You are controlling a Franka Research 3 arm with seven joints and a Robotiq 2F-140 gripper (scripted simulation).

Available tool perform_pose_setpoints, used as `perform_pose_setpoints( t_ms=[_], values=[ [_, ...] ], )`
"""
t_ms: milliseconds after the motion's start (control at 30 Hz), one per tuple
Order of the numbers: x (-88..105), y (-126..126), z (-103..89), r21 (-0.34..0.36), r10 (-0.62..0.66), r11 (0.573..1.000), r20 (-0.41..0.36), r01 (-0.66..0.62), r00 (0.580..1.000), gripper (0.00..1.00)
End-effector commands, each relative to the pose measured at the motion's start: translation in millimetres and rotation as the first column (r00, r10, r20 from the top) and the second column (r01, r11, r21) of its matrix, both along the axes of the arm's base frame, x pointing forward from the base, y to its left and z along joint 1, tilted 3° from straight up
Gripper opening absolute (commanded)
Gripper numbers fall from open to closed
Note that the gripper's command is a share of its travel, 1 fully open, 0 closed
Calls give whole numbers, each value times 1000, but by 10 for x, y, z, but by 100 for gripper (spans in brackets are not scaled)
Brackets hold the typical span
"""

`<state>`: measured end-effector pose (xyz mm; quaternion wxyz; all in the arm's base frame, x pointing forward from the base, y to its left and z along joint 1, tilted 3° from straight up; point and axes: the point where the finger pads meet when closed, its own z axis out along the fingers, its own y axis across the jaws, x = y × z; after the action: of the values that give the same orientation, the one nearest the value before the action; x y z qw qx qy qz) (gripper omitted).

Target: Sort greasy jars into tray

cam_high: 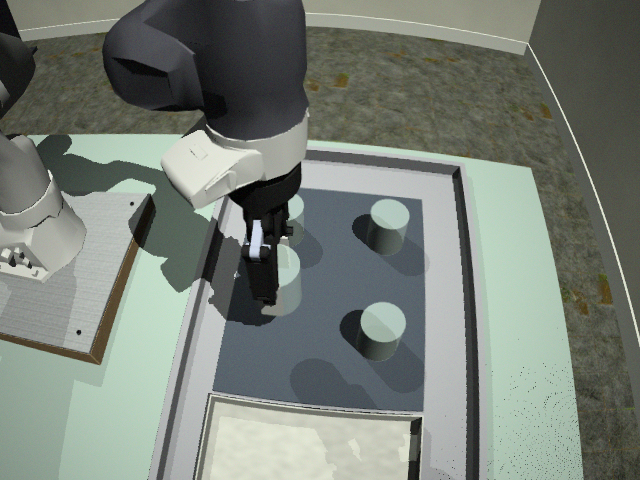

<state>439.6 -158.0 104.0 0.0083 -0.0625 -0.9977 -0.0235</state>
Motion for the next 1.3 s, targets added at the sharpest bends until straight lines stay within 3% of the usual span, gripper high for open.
perform_pose_setpoints(
  t_ms=[0, 200, 1267],
  values=[
    [-46, -9, 67, 2, -14, 1000, -15, 14, 1000, 0],
    [-42, -17, 224, 2, -14, 1000, -15, 14, 1000, 0],
    [109, -935, 173, 2, -14, 1000, -15, 14, 1000, 0]
  ],
)
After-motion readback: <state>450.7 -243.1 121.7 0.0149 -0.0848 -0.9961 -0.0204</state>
